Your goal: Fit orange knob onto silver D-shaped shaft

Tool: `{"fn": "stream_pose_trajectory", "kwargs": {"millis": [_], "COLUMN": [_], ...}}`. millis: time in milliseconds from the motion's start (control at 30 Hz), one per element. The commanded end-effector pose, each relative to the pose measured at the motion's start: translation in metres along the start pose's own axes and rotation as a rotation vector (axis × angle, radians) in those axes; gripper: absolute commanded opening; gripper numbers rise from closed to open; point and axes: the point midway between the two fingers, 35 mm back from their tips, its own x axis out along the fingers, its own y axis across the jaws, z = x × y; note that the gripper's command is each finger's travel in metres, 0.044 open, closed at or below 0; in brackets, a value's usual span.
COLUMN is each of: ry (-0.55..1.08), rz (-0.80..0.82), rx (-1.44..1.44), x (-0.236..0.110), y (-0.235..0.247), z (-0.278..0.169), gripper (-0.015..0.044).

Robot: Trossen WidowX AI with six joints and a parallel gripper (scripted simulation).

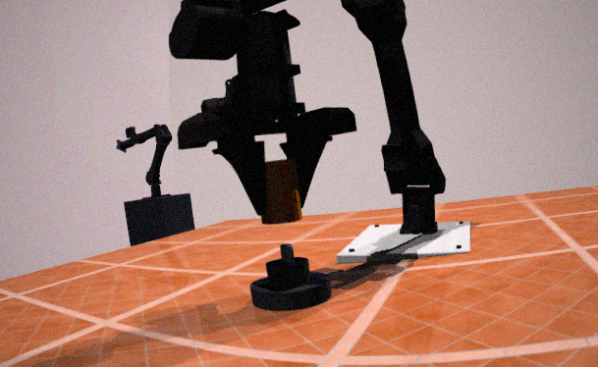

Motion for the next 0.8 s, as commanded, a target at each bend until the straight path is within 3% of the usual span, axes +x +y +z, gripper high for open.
{"fn": "stream_pose_trajectory", "kwargs": {"millis": [0, 767], "ry": [0.004, 0.004], "rz": [0.002, 0.000], "rx": [0.106, 0.755], "x": [-0.0003, -0.0003], "y": [-0.0003, -0.0001], "z": [-0.0006, -0.0006], "gripper": [0.0000, 0.0000]}}
